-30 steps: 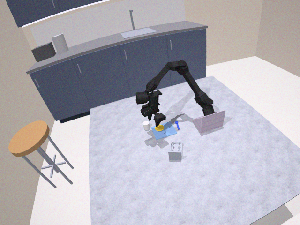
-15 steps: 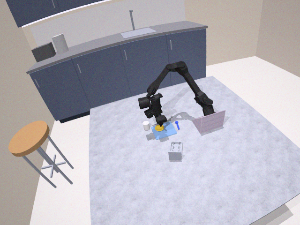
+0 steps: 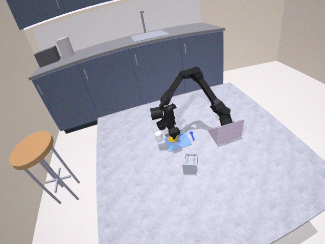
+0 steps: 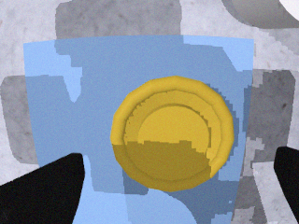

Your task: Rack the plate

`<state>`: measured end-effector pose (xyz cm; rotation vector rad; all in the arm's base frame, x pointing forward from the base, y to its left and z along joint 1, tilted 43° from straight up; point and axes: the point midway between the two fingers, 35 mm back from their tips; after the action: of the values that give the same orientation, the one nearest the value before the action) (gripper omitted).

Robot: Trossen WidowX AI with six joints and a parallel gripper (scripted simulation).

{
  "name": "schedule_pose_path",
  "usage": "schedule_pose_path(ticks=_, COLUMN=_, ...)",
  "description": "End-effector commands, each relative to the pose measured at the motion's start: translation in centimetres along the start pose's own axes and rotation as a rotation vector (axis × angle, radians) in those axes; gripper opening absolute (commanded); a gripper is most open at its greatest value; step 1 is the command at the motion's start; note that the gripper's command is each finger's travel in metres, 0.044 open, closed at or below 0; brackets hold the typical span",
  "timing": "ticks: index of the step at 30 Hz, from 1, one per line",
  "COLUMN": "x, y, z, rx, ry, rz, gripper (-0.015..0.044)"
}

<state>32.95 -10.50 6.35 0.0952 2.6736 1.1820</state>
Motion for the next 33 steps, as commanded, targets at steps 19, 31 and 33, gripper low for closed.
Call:
schedule_pose_path(ticks=19, x=0.3, y=-3.9, z=0.1, rx=0.009, ry=0.012, rz=0.014, gripper=0.04)
schedule_pose_path(ticks=31, x=0.3, y=-4.2, z=0.1, rx=0.01, ry=0.012, rz=0.014, gripper=0.0355)
schedule_pose_path(ticks=33, x=0.3, y=-4.2, z=0.1, rx=0.01, ry=0.012, rz=0.014, gripper=0.0355)
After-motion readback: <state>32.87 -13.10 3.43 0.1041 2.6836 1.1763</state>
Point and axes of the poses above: the point midway between the two fingers, 35 mm back from their tips, its own y axis back along the fingers, its own z axis across the jaws, x = y × z, and after that the axes turned 14 degrees about -y, right-handed
